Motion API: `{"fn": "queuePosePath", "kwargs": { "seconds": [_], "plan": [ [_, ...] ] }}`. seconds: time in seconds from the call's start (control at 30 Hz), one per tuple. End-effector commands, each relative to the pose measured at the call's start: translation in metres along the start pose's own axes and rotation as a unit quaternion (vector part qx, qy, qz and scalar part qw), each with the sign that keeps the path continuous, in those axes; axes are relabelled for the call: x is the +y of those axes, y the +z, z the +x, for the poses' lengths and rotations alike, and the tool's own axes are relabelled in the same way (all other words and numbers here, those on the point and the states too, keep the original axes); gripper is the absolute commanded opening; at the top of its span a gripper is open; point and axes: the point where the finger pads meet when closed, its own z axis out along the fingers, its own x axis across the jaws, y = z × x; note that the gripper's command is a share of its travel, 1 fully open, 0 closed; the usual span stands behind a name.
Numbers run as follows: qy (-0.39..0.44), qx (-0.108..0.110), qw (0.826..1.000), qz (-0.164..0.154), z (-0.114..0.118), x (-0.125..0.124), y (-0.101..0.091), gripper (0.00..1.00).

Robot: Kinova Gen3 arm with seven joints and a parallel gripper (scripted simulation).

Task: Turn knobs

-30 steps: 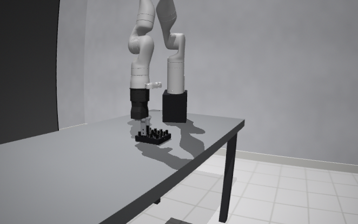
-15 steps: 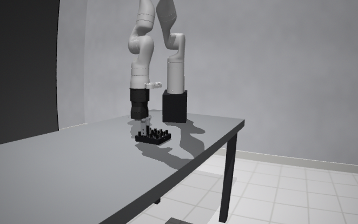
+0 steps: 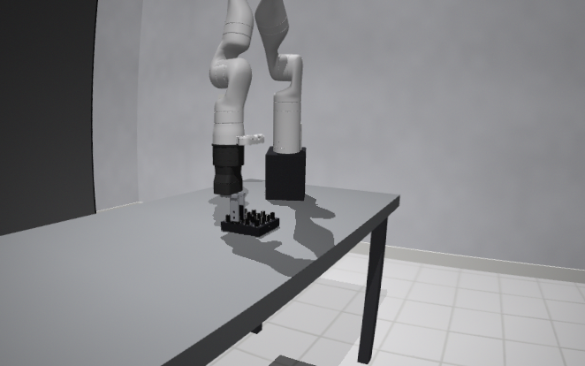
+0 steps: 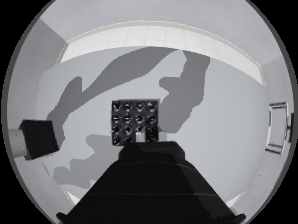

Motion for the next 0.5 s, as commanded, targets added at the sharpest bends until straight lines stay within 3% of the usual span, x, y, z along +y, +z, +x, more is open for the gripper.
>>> {"fn": "queuePosePath", "kwargs": {
  "seconds": [0.0,0.03,0.07,0.47],
  "plan": [
    [0.000,0.001,1.000,0.000,0.0007,0.0000,-0.0006,0.46],
    [0.000,0.001,1.000,0.000,0.0007,0.0000,-0.0006,0.46],
    [0.000,0.001,1.000,0.000,0.0007,0.0000,-0.0006,0.30],
    [0.000,0.001,1.000,0.000,0.0007,0.0000,-0.0006,0.30]
  ]
}}
